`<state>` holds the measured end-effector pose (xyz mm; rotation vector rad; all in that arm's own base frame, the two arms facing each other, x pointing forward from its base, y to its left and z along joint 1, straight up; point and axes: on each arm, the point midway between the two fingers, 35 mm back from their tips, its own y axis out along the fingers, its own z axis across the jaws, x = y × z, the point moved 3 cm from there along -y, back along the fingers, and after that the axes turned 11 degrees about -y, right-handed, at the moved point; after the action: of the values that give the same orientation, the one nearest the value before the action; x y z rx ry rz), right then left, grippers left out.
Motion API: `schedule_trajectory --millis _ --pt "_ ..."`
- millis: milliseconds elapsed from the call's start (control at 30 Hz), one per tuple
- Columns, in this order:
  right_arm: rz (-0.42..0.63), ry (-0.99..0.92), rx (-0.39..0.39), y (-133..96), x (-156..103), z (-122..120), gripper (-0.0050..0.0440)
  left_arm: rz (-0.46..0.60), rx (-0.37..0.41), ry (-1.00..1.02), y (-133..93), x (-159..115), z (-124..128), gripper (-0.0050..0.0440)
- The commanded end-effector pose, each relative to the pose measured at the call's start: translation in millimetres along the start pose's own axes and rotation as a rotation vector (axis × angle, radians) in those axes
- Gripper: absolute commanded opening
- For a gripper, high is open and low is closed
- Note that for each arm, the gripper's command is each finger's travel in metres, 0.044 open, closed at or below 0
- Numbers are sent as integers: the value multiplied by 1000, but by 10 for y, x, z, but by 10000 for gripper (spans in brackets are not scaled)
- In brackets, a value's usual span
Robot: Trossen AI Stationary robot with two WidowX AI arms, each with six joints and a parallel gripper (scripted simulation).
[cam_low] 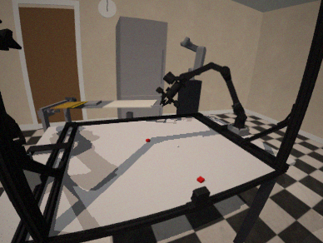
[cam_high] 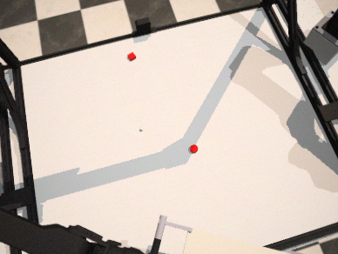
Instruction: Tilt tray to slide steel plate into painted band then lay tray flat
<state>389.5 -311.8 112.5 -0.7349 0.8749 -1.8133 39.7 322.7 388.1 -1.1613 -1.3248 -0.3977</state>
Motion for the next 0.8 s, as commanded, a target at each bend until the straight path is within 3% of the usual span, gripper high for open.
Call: schedule_trajectory --millis 0,767 --pt "-17 -3 64 -262 46 214 0 -2 -2 1 -2 2 -3 440" --pt "-23 -3 94 -370 63 306 0 -2 -2 1 -2 2 -3 440"
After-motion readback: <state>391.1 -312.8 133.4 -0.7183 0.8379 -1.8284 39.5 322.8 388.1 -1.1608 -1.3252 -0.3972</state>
